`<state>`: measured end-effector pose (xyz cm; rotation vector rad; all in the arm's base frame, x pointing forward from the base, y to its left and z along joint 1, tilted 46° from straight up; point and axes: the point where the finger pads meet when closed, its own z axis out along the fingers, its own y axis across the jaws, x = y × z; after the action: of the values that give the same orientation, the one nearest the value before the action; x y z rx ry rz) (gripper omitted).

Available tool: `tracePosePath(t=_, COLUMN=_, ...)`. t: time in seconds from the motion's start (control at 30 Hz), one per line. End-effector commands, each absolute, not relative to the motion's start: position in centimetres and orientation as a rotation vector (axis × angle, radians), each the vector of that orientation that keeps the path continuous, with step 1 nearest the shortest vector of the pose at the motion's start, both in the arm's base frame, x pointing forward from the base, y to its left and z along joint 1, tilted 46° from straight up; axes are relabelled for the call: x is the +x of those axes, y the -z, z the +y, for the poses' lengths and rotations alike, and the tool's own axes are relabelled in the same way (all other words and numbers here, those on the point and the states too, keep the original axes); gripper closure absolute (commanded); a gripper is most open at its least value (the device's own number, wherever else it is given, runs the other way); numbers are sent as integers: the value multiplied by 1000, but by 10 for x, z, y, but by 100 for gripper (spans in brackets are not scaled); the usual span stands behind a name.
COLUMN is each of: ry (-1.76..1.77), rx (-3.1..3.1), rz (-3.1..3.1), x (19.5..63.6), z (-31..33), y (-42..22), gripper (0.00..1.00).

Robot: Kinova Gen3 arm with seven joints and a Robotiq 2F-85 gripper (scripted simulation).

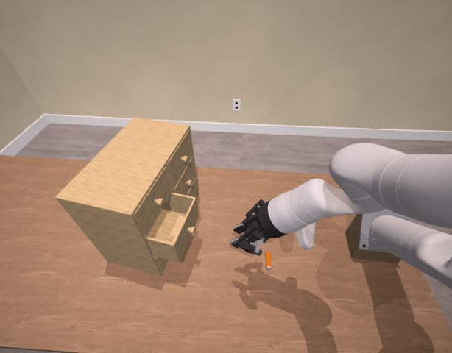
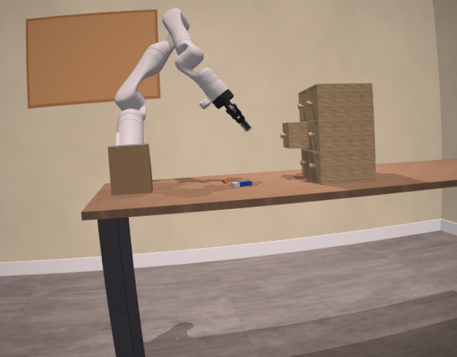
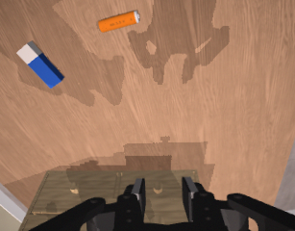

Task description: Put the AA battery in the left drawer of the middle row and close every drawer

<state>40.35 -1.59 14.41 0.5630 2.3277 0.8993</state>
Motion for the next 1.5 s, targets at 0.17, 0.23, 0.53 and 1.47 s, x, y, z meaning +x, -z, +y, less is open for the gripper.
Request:
tracePosePath(t=0.17, ry=-902, rx=569, rz=2358, x=400, z=-24, y=-147, gripper=67)
tracePosePath(t=0.23, ry=-908, rx=567, rz=2365, x=399, z=-24, y=-148, gripper=67)
tracePosePath(t=0.53, ry=-924, rx=558, rz=2394, x=395, z=-27, y=-151, gripper=67)
tracePosePath(t=1.47, ry=-999, rx=503, rz=2534, x=378, z=-40, y=-168, gripper=67)
